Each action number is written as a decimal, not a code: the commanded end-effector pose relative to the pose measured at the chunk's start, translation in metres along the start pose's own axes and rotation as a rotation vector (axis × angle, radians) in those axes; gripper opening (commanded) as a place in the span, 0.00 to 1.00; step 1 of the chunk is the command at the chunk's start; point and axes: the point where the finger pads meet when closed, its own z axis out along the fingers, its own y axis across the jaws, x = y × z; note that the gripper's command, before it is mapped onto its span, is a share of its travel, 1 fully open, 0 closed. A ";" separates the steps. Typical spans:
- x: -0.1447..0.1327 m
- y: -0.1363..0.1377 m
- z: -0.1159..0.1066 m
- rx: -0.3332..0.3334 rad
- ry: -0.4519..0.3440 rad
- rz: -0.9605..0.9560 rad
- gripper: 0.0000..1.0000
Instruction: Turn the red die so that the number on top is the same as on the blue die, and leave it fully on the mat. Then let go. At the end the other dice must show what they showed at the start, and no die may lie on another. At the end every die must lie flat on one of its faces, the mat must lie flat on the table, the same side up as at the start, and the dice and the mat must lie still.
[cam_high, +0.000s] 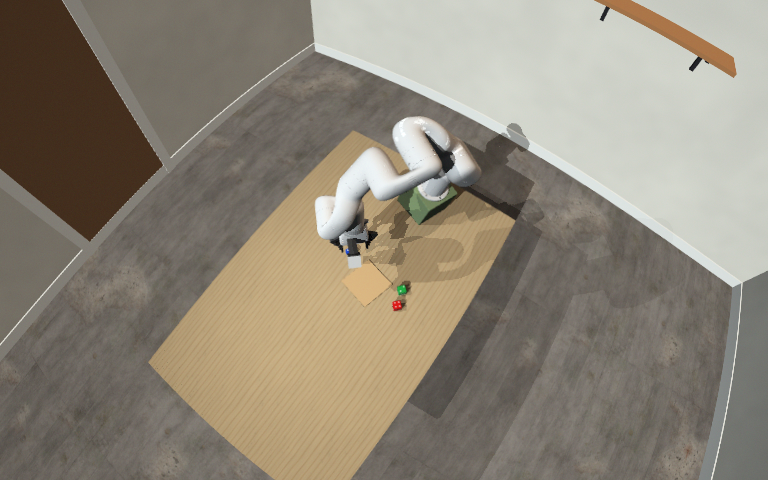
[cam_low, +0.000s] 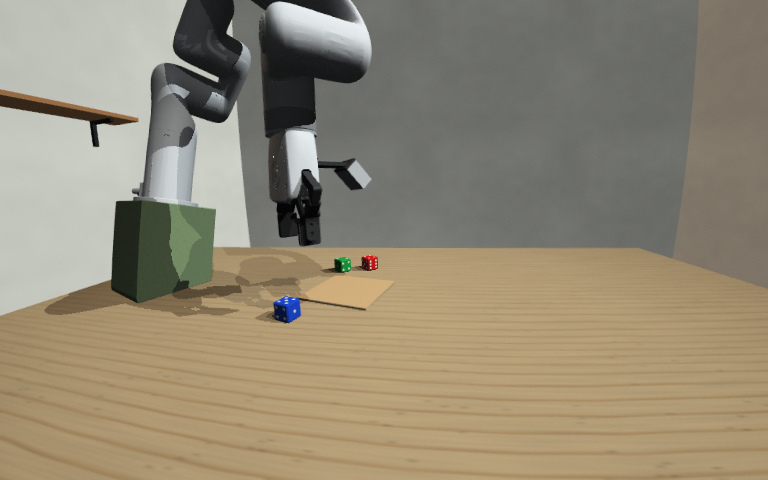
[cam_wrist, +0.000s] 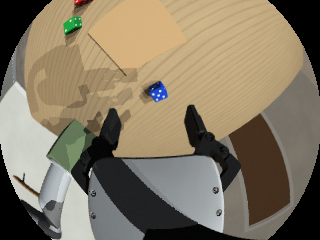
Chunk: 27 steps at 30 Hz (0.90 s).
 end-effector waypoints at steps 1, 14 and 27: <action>0.001 0.002 0.027 -0.002 0.002 0.000 1.00; 0.000 0.002 0.068 -0.002 0.002 0.000 1.00; 0.000 0.002 0.068 -0.002 0.002 0.000 1.00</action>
